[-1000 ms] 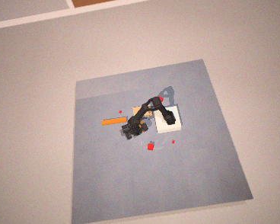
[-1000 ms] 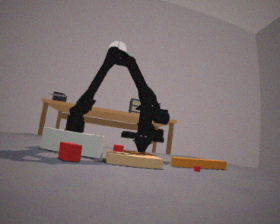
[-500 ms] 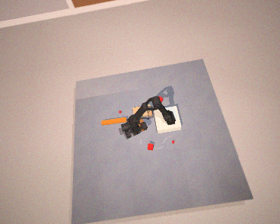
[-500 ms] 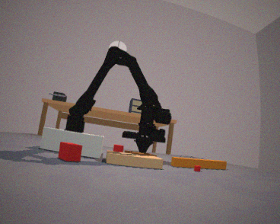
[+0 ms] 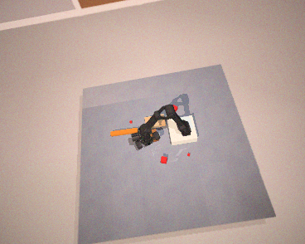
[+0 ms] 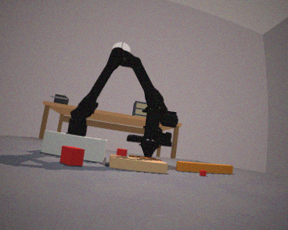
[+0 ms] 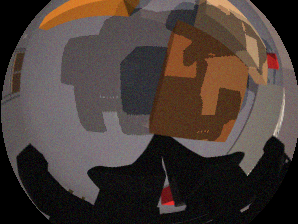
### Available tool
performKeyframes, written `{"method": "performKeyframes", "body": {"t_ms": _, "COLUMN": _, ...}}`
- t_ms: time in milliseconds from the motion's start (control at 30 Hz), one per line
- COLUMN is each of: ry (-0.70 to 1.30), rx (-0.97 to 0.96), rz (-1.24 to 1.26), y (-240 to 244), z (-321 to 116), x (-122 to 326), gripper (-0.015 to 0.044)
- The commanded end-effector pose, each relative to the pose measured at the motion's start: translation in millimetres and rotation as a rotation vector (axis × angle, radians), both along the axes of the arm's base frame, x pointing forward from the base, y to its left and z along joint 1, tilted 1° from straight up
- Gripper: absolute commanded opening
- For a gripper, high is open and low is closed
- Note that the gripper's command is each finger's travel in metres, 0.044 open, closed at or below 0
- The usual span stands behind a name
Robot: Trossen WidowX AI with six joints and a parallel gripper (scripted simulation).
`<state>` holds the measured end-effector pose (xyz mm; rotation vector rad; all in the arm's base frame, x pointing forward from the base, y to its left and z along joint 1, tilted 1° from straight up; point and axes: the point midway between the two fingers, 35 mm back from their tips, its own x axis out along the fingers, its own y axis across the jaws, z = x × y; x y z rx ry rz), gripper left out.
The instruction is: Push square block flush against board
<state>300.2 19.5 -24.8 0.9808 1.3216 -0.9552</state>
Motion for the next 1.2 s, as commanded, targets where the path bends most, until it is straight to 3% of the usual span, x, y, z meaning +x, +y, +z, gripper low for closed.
{"method": "performKeyframes", "body": {"t_ms": 0, "ry": 0.003, "rx": -0.005, "rz": 0.001, "y": -4, "z": 0, "x": 0, "gripper": 0.0}}
{"method": "performKeyframes", "body": {"t_ms": 1167, "ry": 0.004, "rx": -0.001, "rz": 0.001, "y": 38, "z": -1, "x": -13, "gripper": 0.0}}
